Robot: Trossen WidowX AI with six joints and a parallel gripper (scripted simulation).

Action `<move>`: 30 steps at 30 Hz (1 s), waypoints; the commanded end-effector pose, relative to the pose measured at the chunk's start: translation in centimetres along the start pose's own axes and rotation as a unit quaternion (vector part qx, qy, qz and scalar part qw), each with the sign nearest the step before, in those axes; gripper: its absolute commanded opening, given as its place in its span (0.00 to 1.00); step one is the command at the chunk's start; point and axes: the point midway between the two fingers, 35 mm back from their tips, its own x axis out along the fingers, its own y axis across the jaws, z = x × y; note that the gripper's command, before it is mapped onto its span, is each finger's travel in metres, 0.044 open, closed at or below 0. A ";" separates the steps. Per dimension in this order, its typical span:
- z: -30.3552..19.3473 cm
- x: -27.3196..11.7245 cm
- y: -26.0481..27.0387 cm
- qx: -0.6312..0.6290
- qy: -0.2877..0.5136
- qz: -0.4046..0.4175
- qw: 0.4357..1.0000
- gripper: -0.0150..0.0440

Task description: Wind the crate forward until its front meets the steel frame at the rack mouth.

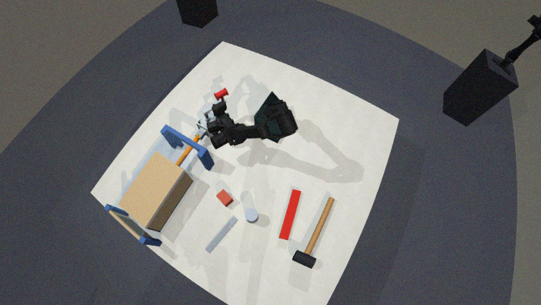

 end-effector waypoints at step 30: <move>0.2 -1.0 1.1 0.004 0.003 -0.002 1.000 0.25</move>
